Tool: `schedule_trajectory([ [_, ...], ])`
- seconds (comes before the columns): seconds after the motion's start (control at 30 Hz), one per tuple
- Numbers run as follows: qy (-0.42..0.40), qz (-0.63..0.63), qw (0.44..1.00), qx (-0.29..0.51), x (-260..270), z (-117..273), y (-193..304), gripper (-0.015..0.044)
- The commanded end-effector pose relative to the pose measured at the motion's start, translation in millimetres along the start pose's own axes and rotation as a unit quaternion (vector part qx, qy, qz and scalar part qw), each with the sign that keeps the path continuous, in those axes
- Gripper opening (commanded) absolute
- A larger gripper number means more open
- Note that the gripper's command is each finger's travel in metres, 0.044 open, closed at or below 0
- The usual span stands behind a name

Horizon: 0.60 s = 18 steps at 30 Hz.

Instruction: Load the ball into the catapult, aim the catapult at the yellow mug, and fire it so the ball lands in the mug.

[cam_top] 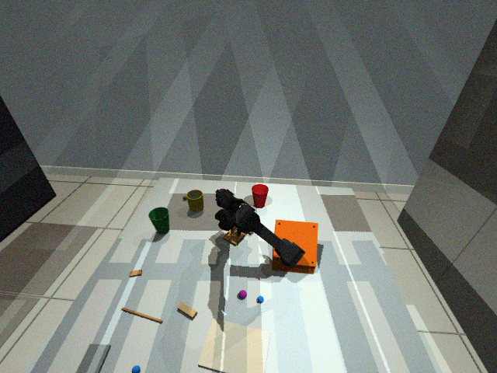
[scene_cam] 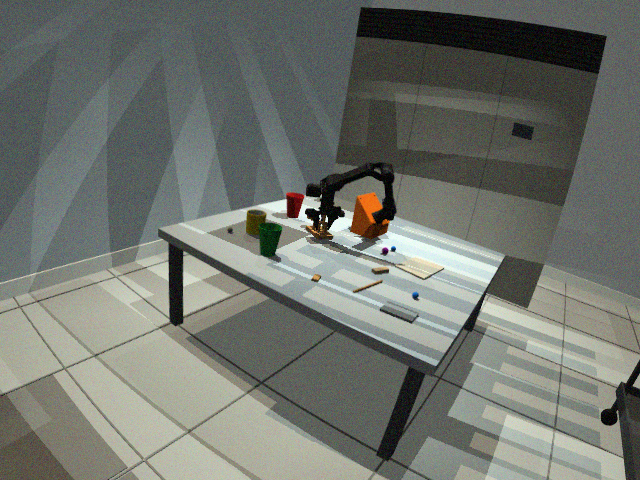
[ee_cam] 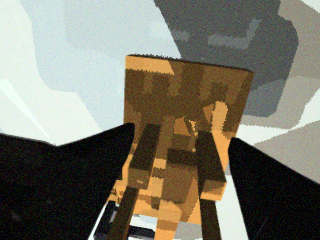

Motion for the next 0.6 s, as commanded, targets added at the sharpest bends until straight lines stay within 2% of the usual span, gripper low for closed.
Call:
schedule_trajectory([
  [0.0, 0.000, 0.001, 1.000, 0.000, 0, 0, 0, 0.0204],
  [0.03, 0.000, 0.001, 1.000, 0.000, 0, 0, 0, 0.0177],
  [0.27, 0.000, 0.001, 1.000, 0.000, 0, 0, 0, 0.0131],
  [0.33, 0.000, 0.000, 1.000, 0.001, -1, 11, 0, 0.0078],
  [0.43, -0.001, -0.001, 1.000, 0.001, 0, 48, 1, 0.0000],
  [0.57, -0.001, -0.004, 1.000, 0.001, 0, 50, 1, 0.0000],
])
Point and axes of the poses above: the point midway between the two fingers, 35 mm back from their tips, its own z axis back along the fingers, its own x axis across the jaws, y = z × x, the point moved 1 cm from there along z, back along the fingers, and after that the axes turned 15 degrees about -z, right-handed, at the moved point
